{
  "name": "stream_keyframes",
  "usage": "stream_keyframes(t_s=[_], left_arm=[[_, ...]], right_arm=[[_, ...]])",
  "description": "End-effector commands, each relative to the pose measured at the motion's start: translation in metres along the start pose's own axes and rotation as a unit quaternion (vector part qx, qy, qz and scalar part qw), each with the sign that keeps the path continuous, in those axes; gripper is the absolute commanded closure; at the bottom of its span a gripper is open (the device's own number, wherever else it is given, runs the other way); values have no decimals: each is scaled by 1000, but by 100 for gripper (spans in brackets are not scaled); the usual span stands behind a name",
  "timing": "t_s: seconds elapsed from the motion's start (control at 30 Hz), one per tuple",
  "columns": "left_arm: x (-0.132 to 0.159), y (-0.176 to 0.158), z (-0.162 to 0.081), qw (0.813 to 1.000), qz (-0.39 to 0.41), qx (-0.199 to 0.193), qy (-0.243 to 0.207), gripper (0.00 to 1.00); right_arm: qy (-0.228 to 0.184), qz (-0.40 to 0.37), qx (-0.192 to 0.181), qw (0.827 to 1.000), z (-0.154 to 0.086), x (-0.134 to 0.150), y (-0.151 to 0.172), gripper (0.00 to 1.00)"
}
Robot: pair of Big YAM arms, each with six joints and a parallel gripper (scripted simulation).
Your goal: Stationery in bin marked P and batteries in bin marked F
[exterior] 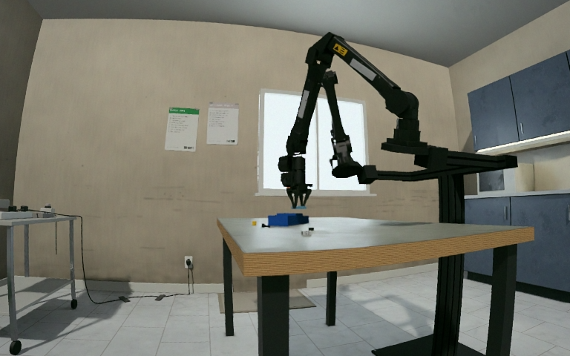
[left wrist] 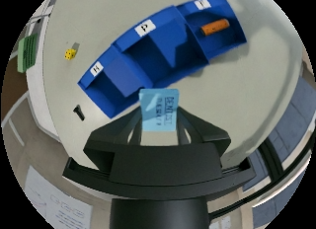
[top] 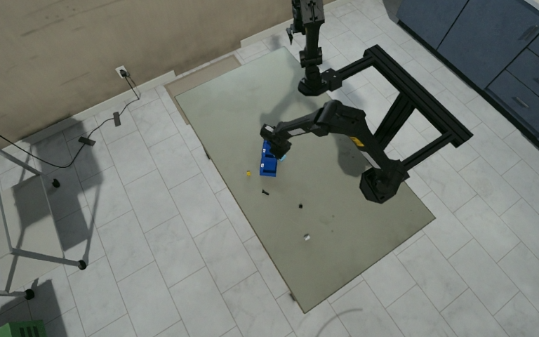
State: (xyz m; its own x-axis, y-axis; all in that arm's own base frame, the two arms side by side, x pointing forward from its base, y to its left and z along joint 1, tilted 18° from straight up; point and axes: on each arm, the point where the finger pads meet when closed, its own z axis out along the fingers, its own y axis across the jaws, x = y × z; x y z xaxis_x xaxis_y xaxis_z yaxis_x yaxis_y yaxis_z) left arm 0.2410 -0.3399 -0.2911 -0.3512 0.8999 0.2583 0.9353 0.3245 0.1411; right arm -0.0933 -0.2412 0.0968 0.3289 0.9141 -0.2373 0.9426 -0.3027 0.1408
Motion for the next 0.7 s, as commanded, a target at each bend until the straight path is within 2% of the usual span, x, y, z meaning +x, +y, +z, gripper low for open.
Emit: stream_keyframes(t_s=[0.0, 0.1, 0.13, 0.33, 0.43, 0.5, 0.57, 0.67], left_arm=[[-33, -5, -3, 997, -79, -2, -3, 66], [-39, -6, -3, 996, -92, -2, -4, 66], [-43, -1, -1, 992, -124, -1, -6, 66], [-74, -13, -3, 979, -205, -1, -8, 66], [-73, -5, -2, 970, -245, 0, -6, 66], [-79, 5, -16, 963, -268, 2, -15, 66], [-59, 2, -11, 957, -291, 0, 0, 66], [-56, -1, -9, 956, -294, -1, 3, 66]], right_arm=[[-18, 8, 3, 1000, -16, -24, -4, 0], [-18, 8, 3, 1000, -16, -24, -4, 0], [-18, 8, 3, 1000, -16, -24, -4, 0], [-18, 8, 3, 1000, -16, -24, -4, 0], [-18, 8, 3, 1000, -16, -24, -4, 0], [-18, 8, 3, 1000, -16, -24, -4, 0], [-18, 8, 3, 1000, -16, -24, -4, 0], [-18, 8, 3, 1000, -16, -24, -4, 0]])
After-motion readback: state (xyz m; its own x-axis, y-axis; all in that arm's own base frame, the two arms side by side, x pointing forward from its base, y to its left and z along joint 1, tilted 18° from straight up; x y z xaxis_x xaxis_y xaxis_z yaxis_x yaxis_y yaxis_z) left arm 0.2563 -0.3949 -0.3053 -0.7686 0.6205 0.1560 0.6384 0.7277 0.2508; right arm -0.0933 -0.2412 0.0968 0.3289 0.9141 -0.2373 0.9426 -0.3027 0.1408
